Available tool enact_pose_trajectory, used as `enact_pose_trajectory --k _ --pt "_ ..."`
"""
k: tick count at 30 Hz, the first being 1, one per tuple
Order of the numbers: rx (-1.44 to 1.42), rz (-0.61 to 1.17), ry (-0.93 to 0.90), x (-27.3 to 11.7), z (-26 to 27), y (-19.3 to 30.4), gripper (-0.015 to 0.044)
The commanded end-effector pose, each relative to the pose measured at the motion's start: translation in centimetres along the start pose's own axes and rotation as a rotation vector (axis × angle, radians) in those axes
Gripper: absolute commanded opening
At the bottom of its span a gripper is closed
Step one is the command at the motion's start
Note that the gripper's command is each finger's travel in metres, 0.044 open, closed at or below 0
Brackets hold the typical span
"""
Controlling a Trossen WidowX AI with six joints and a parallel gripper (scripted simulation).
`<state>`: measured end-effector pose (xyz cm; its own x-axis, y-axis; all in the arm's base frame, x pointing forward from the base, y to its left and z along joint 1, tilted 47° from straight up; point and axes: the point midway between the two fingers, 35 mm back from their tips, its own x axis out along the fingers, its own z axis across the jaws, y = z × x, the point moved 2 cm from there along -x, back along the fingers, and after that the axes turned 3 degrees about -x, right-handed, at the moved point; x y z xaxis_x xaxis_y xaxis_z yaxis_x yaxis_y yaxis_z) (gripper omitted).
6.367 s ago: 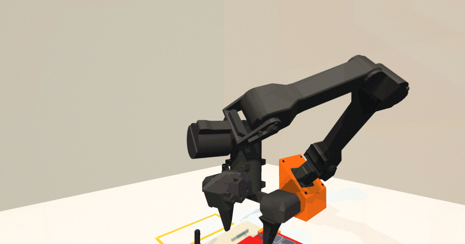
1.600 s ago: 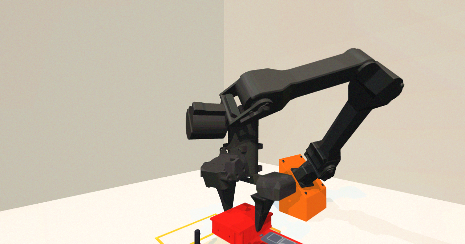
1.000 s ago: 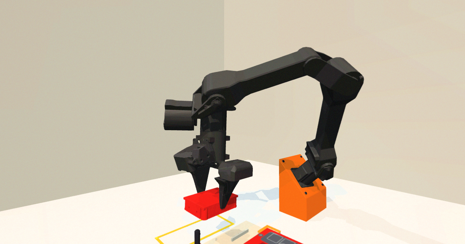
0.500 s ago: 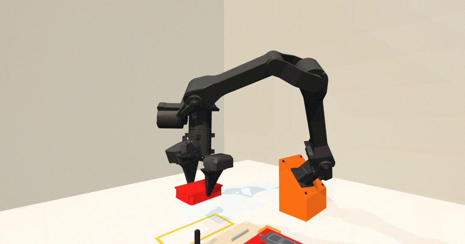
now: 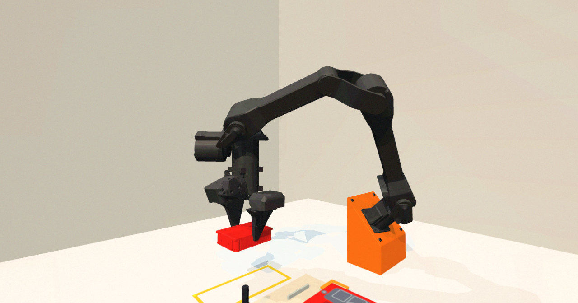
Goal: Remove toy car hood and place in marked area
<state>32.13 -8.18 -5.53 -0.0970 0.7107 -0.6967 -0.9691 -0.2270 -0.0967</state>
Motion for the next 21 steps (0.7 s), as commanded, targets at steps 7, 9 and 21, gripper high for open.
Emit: enact_pose_trajectory --k 7,9,21 --pt "-0.003 0.003 0.0 0.8 -0.1 0.0 0.0" --pt "-0.003 0.003 0.0 1.0 -0.1 0.0 0.0" --pt "-0.002 0.003 0.001 1.9 -0.1 -0.1 0.0"
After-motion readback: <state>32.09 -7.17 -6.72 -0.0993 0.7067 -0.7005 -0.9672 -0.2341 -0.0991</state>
